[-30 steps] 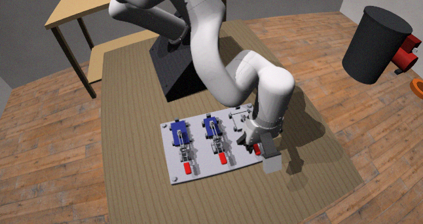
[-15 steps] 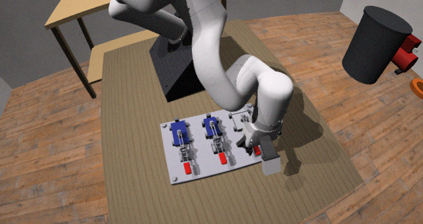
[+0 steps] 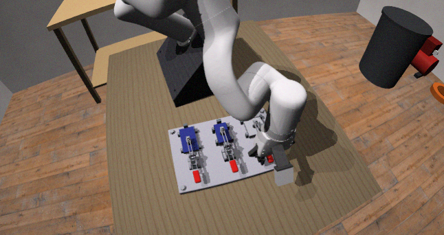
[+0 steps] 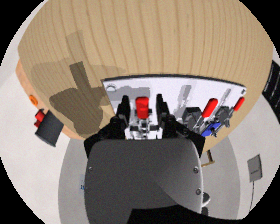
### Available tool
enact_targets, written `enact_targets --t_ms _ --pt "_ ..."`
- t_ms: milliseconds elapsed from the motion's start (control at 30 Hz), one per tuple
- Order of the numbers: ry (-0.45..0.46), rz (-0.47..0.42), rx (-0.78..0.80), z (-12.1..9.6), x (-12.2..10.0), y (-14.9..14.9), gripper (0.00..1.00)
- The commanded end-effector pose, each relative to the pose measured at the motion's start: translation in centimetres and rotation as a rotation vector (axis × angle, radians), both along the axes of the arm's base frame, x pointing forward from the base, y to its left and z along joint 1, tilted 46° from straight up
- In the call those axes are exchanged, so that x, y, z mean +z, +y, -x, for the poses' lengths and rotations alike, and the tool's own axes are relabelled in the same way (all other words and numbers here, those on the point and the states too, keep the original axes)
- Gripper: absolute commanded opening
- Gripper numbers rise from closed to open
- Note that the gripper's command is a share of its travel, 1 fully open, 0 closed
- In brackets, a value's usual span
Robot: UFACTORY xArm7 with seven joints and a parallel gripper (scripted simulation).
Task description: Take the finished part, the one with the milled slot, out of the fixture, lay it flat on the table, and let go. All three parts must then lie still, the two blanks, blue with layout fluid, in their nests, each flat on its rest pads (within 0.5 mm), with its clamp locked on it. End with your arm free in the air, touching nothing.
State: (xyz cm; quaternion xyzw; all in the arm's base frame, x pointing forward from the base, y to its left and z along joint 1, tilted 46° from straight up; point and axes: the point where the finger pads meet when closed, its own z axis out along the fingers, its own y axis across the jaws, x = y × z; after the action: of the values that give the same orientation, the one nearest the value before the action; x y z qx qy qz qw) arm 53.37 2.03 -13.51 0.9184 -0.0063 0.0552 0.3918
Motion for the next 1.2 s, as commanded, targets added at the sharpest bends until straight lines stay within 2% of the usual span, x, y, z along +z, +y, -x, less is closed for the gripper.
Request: enact_targets --t_ms 0,100,133,1167 --pt "-0.003 -0.003 0.003 -0.14 0.05 0.23 0.47" --pt "-0.003 -0.003 0.003 -0.14 0.05 0.23 0.47" --pt "-0.003 -0.003 0.003 -0.14 0.05 0.23 0.0" --pt "-0.003 -0.003 0.003 -0.14 0.05 0.23 0.0"
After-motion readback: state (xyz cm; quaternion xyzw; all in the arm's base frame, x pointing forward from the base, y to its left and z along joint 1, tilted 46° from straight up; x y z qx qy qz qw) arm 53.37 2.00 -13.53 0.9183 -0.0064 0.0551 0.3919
